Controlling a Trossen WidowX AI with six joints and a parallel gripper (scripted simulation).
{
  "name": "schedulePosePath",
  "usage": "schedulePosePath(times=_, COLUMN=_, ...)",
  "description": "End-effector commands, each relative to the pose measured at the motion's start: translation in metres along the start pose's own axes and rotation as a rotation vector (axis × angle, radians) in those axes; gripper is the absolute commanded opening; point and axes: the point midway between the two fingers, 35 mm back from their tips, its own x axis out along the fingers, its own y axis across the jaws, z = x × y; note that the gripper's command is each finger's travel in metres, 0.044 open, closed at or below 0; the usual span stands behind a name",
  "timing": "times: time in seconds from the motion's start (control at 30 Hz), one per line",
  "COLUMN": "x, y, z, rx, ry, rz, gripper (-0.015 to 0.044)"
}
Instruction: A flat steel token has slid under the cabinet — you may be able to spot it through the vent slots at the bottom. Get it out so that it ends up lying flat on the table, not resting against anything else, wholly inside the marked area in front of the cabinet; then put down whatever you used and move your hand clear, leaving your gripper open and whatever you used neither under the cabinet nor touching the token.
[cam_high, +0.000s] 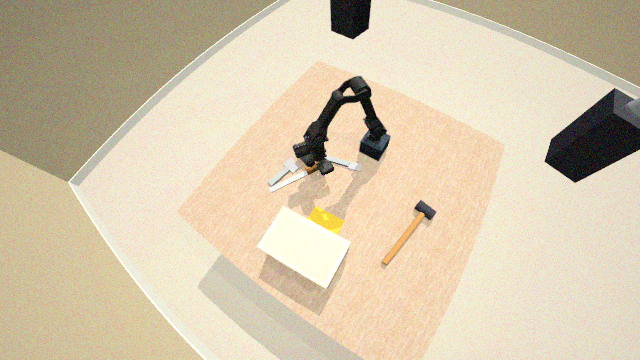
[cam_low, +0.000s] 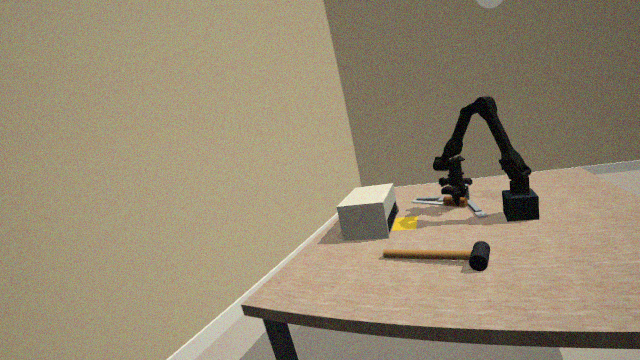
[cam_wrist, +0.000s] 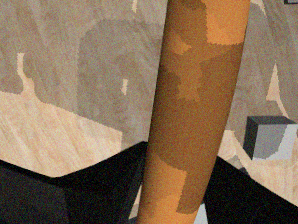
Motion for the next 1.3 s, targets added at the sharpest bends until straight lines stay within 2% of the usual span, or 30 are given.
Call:
schedulePosePath(times=0.0, x=-0.0006, y=-0.0048, z=0.0035, rx=0.007, ry=-0.004, rz=-0.006, gripper=0.0000)
schedulePosePath(times=1.27, x=-0.0007, y=-0.0080, z=0.0060, rx=-0.237, ry=-0.003, rz=-0.007, gripper=0.0000)
